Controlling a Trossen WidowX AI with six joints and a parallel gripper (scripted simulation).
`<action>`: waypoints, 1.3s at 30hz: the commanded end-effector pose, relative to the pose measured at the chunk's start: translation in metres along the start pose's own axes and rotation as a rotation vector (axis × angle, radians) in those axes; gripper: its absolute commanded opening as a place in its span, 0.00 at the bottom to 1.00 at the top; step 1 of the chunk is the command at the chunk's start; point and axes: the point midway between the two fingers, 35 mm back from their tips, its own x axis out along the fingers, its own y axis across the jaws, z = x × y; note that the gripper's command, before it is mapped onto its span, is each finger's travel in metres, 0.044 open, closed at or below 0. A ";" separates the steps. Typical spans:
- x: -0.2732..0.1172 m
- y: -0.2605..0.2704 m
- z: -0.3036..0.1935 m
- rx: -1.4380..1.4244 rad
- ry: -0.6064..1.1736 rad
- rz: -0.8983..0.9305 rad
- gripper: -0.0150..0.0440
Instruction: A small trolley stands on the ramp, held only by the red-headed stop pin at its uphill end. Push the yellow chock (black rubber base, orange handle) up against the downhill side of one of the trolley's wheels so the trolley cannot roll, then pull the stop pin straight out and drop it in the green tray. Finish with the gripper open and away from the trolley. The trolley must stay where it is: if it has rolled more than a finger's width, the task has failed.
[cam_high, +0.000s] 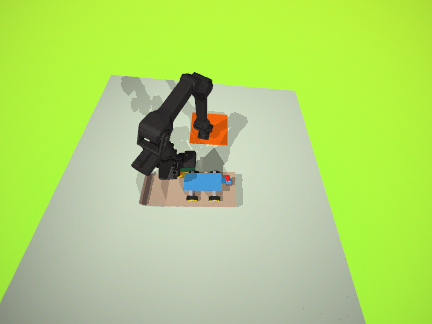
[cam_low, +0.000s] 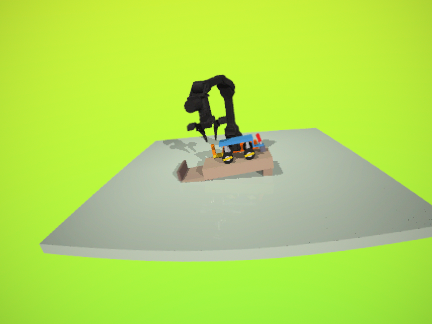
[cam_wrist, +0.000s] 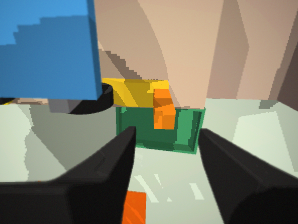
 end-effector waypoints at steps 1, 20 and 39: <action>0.000 0.000 0.000 0.000 0.000 0.000 0.62; -0.022 0.045 0.022 0.169 -0.111 0.015 0.58; -0.027 0.121 0.039 0.876 -0.020 0.139 0.58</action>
